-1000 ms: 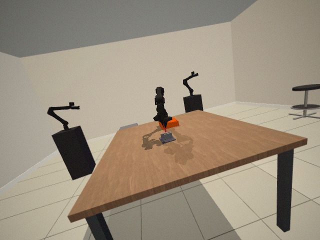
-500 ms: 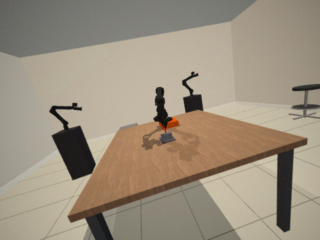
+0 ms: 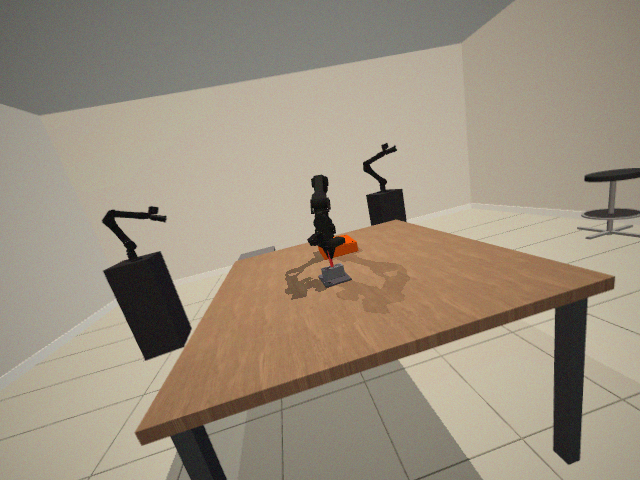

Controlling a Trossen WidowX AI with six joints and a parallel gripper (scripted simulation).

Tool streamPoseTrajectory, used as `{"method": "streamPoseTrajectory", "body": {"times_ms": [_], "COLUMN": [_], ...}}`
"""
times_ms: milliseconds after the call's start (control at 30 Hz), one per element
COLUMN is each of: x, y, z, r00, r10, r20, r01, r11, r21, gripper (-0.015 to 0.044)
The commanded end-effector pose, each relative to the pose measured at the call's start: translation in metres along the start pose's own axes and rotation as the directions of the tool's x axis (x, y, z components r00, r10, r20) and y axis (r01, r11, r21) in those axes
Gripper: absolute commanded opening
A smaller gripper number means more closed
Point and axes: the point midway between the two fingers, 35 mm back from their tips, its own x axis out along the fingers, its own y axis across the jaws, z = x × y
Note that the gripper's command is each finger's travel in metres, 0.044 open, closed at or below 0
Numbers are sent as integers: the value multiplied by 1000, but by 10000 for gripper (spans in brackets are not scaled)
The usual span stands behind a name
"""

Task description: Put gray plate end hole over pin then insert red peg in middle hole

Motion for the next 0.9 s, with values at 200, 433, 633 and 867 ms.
{"method": "streamPoseTrajectory", "body": {"times_ms": [200,433,633,867], "x": [-1,1,3,2], "y": [0,0,1,0], "z": [0,2,3,2], "r00": [1000,1000,1000,1000], "r10": [0,0,0,-2], "r20": [0,0,1,-1], "r01": [0,0,0,2], "r11": [1000,1000,1000,1000], "r21": [0,0,0,4], "gripper": [0,0,0,0]}}
